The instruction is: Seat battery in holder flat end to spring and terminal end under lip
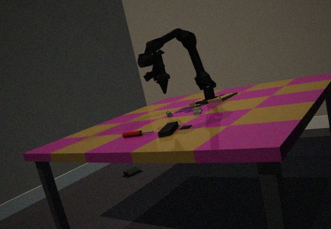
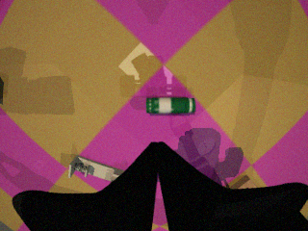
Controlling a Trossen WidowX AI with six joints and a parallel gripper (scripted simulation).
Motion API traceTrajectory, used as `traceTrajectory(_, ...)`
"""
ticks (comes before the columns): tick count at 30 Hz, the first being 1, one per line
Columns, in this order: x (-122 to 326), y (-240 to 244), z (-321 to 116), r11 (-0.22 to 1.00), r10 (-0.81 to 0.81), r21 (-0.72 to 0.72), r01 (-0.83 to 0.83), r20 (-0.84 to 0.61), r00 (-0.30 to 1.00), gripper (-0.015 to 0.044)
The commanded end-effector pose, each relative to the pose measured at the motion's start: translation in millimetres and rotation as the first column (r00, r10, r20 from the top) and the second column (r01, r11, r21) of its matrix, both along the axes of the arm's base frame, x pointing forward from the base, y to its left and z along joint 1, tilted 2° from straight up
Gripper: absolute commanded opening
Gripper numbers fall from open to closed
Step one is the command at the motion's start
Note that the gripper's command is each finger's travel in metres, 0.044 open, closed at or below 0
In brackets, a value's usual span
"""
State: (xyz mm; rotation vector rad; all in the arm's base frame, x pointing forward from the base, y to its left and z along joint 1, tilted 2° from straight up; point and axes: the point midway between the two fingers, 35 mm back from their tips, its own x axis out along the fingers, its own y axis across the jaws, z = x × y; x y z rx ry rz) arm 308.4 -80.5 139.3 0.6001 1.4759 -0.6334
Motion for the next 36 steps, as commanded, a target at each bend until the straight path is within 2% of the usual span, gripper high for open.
traceTrajectory(1, 0.0, 0.0, 0.7, 1.0, 0.0, -0.001, 0.0, 0.003, 1.0, 0.0)
traceTrajectory(3, 0.0, 0.0, 0.7, 1.0, 0.0, -0.001, 0.0, 0.003, 1.0, 0.0)
traceTrajectory(5, -0.4, -0.9, -2.7, 0.998, -0.069, -0.001, 0.069, 0.002, 0.998, 0.0053)
traceTrajectory(9, -2.8, -6.0, -20.4, 0.892, -0.452, -0.001, 0.452, 0.01, 0.892, 0.0157)
traceTrajectory(12, -5.6, -9.7, -34.3, 0.71, -0.704, 0.001, 0.704, 0.017, 0.71, 0.0233)
traceTrajectory(16, -10.6, -14.2, -52.5, 0.364, -0.931, 0.006, 0.931, 0.025, 0.364, 0.0233)
traceTrajectory(19, -14.9, -17.0, -65.3, 0.078, -0.997, 0.012, 0.997, 0.029, 0.078, 0.0233)
traceTrajectory(20, -15.7, -17.5, -67.5, 0.026, -0.999, 0.013, 1.0, 0.03, 0.026, 0.0233)
traceTrajectory(36, -15.6, -17.9, -74.0, 0.009, -1.0, 0.013, 1.0, 0.03, 0.008, 0.0233)
